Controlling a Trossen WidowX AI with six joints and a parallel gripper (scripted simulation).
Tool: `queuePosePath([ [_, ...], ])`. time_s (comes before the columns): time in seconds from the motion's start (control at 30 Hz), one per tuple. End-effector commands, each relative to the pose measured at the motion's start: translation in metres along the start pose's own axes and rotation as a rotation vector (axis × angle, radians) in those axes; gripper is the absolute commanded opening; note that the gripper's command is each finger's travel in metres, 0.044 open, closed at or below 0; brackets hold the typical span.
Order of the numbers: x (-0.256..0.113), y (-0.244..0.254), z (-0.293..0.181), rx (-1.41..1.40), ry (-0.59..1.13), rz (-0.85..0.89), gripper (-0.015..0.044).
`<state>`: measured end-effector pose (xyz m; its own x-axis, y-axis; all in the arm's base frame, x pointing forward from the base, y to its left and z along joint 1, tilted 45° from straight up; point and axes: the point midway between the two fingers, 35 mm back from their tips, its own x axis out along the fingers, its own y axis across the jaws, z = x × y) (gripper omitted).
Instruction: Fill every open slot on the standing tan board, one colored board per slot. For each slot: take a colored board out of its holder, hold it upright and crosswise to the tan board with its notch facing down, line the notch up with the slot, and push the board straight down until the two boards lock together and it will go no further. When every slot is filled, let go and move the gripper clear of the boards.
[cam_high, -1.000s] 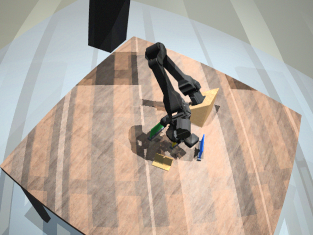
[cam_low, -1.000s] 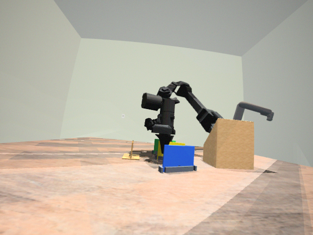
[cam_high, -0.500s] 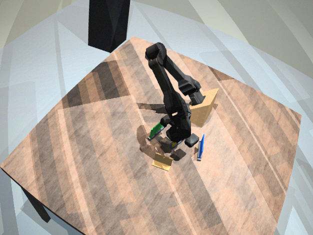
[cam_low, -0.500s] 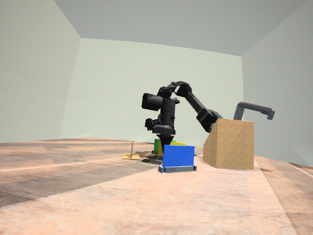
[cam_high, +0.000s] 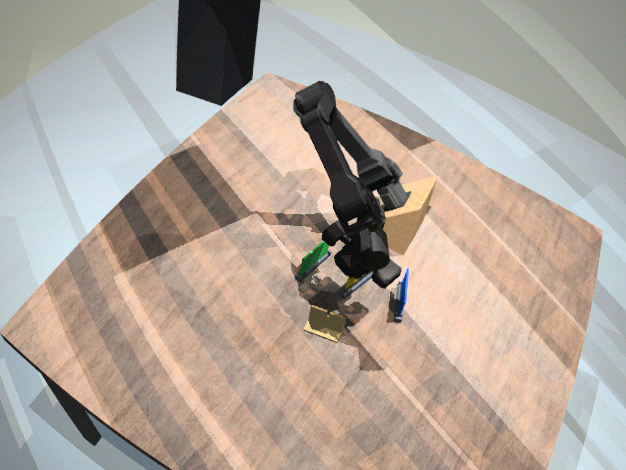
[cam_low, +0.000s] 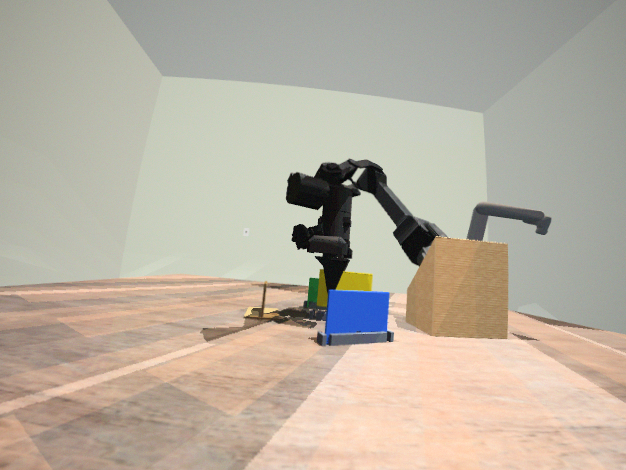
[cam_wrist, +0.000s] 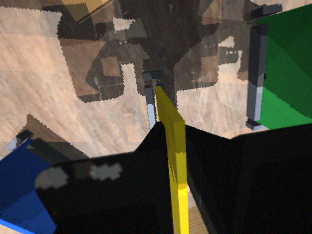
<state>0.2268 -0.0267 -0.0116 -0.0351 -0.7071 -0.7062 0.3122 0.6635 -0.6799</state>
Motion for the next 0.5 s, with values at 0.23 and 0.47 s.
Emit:
queuePosePath([
  [0.23, -0.024, 0.001, 0.002, 0.011, -0.003, 0.01, 0.0],
  [0.47, -0.039, 0.001, 0.002, 0.01, -0.003, 0.011, 0.0],
])
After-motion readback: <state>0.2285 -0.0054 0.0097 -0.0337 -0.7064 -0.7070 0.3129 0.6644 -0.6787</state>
